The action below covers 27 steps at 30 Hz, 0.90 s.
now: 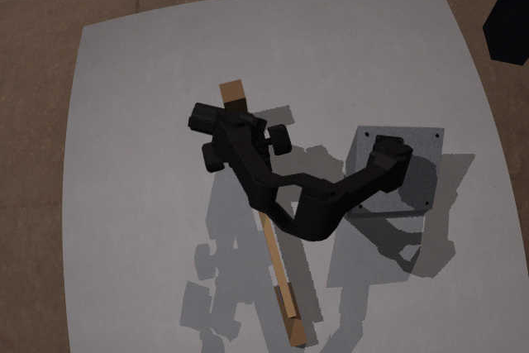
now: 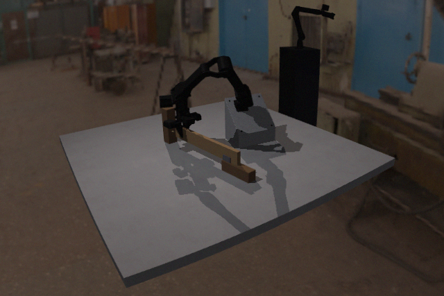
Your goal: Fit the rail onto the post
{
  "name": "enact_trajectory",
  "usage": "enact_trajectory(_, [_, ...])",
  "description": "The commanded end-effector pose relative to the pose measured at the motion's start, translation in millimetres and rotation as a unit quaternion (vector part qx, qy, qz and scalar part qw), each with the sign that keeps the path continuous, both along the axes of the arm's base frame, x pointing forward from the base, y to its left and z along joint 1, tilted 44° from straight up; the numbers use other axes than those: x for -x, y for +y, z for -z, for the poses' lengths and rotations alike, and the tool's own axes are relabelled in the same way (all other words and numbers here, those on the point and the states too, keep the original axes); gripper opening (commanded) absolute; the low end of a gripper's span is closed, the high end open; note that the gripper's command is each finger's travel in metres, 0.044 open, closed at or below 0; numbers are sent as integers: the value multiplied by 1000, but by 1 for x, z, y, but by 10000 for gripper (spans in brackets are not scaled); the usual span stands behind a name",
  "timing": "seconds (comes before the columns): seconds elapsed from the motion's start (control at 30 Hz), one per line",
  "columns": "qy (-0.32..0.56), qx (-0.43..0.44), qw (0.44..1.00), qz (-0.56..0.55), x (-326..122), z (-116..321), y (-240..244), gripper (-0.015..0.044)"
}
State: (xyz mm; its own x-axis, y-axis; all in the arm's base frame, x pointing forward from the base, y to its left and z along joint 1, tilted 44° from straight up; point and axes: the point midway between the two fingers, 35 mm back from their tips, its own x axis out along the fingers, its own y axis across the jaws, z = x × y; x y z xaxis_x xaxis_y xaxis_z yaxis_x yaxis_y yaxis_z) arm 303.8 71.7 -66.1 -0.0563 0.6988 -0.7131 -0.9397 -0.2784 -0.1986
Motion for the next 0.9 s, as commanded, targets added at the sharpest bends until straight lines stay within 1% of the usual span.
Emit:
enact_trajectory(0.0, [-1, 2, 1000, 3, -1, 2, -4, 0])
enact_trajectory(0.87, [-1, 2, 1000, 3, -4, 6, -10, 0])
